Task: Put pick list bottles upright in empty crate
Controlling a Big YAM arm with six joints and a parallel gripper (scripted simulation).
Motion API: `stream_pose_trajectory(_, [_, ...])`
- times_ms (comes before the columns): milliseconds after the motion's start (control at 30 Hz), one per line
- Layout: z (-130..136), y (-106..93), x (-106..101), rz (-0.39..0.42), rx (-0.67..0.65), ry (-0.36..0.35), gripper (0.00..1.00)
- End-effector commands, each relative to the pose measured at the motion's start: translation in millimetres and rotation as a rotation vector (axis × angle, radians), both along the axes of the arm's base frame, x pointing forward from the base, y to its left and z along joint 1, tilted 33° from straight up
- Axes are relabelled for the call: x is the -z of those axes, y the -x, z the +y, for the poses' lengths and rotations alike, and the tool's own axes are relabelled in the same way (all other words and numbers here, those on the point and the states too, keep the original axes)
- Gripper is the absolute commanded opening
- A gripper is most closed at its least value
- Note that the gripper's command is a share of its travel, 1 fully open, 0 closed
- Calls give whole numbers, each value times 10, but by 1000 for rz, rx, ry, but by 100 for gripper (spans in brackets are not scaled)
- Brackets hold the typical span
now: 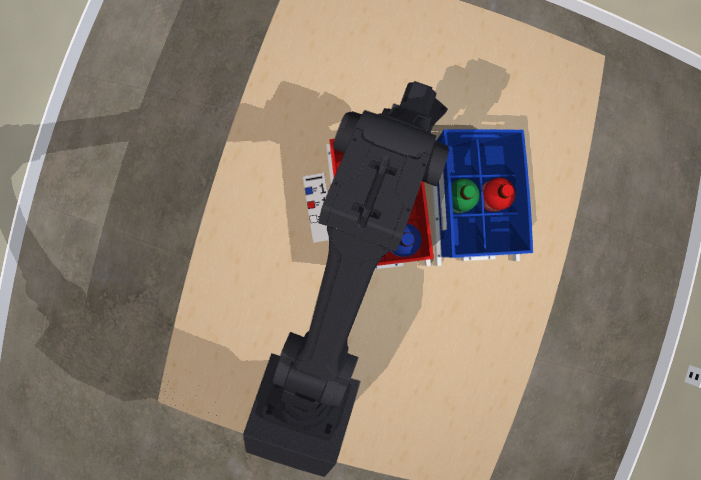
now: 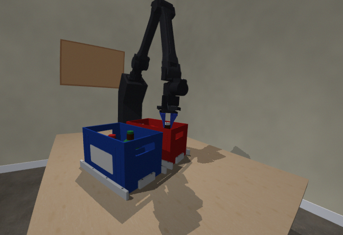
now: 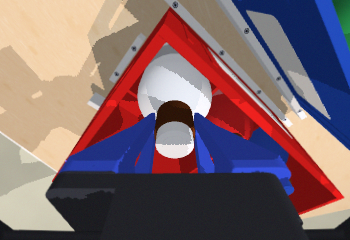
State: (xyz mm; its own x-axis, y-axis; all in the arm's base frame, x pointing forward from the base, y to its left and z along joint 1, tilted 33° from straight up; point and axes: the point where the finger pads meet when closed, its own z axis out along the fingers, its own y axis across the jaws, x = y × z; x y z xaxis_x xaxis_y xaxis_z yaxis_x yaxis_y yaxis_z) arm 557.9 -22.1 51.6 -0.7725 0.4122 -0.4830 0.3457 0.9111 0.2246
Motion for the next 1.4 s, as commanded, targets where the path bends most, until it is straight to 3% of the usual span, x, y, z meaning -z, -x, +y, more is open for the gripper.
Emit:
stream_pose_trajectory(0, [-51,-157,-292,-52,8,1,0])
stream_pose_trajectory(167, [-52,-183,-252,-54,8,1,0])
stream_pose_trajectory(233, [-52,-211,-335,-76,8,2,0])
stream_pose_trajectory(367, [-49,-212,-205,-56,8,1,0])
stream_pose_trajectory(500, [-46,-237,-300,-77,8,2,0])
stream_pose_trajectory(600, [-43,-238,-176,-59,8,1,0])
stream_pose_trajectory(833, [-40,-264,-272,-80,8,2,0])
stream_pose_trajectory(933, [-36,-245,-135,-52,8,0,0])
stream_pose_trajectory(1033, [-35,-271,-239,-75,7,1,0])
stream_pose_trajectory(1200, [-30,-272,-116,-56,7,0,0])
stream_pose_trajectory(1367, [-29,-297,-208,-77,7,1,0])
